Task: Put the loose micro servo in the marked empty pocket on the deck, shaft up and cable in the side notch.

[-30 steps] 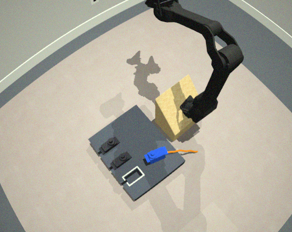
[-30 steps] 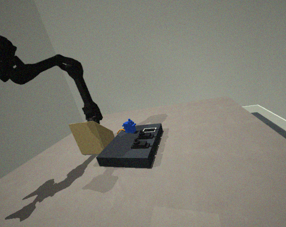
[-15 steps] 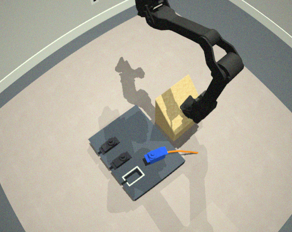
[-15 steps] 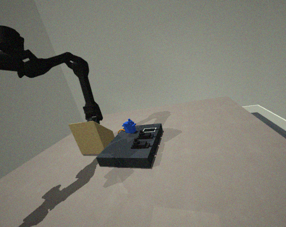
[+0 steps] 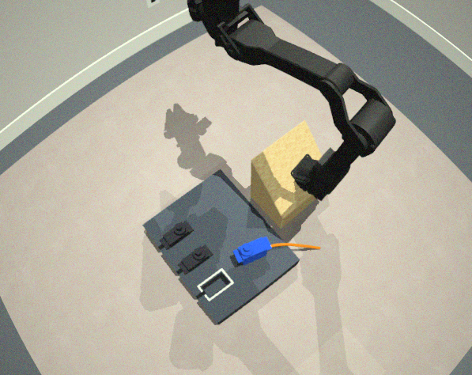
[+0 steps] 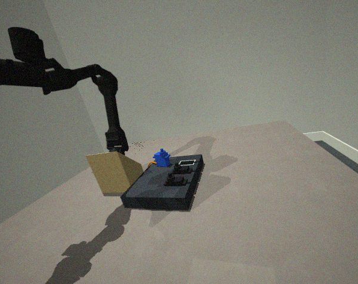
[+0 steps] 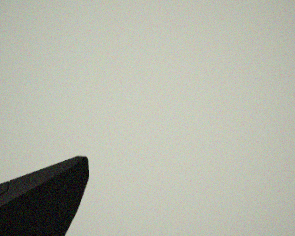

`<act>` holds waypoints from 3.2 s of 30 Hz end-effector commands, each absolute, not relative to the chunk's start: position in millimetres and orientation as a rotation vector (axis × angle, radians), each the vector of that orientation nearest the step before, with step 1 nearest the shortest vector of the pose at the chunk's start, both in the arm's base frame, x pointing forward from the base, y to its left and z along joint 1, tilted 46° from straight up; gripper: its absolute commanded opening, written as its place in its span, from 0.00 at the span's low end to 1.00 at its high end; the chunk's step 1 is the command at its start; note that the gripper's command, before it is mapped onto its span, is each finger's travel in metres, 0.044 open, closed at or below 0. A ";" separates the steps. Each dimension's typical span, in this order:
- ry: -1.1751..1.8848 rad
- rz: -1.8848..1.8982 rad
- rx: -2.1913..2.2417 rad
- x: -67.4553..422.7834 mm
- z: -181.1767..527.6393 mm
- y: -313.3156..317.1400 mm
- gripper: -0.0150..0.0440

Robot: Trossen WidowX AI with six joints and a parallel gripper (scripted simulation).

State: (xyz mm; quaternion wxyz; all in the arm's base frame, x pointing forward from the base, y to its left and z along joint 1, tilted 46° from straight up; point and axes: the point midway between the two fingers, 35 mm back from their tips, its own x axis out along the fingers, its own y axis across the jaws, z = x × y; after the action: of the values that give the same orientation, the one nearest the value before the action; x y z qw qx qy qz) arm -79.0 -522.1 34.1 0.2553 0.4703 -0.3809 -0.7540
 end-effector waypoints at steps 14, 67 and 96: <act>-0.301 -1.928 1.371 20.0 13.6 -486.8 1.00; 1.269 -0.586 1.134 200.8 23.0 -200.1 1.00; 1.477 0.281 0.963 193.4 89.2 -41.4 1.00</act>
State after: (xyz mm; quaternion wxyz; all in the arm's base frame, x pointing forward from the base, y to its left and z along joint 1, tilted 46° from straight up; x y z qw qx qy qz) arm 195.5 -46.7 86.9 0.6278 0.4213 0.6451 0.1106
